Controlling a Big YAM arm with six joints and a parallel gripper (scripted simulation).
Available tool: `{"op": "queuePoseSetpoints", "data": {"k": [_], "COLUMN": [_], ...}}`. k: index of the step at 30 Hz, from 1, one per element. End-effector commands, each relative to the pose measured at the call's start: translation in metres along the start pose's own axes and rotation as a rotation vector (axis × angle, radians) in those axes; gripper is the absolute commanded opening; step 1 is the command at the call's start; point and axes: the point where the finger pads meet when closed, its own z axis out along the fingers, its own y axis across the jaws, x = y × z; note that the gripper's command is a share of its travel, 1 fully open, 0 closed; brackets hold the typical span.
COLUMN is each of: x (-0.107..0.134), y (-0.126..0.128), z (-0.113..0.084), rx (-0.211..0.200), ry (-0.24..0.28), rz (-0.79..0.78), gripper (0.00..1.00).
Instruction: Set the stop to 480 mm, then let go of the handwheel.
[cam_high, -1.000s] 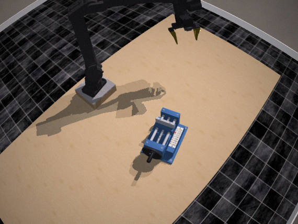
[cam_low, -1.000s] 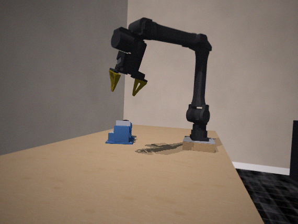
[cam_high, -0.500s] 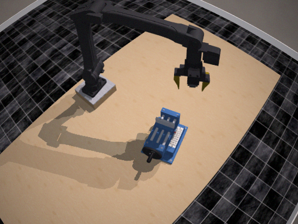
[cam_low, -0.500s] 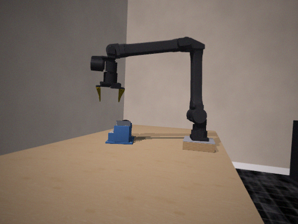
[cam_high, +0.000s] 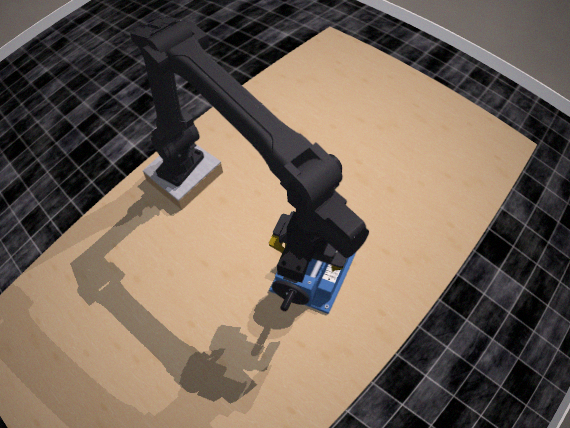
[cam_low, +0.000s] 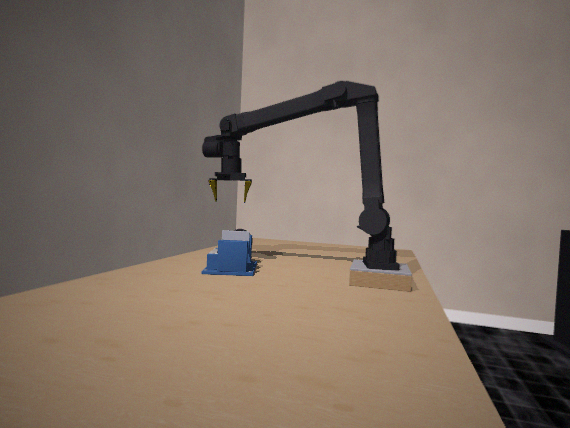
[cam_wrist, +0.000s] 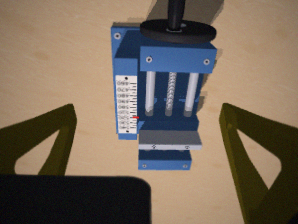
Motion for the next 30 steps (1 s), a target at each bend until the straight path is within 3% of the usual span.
{"op": "queuePoseSetpoints", "data": {"k": [1, 3, 5, 9, 14, 30], "x": [-0.048, -0.062, -0.073, -0.069, -0.083, -0.077], "y": [0.001, -0.009, -0.014, -0.01, -0.019, -0.015], "z": [-0.03, -0.041, -0.033, -0.025, -0.024, -0.025], "rx": [-0.076, -0.098, -0.089, -0.079, -0.078, -0.08], "ry": [-0.027, -0.031, -0.019, -0.007, -0.007, -0.007], "rz": [0.001, 0.02, 0.032, 0.017, 0.044, 0.033], "gripper": [1.0, 1.0, 1.0, 1.0, 1.0, 1.0]}}
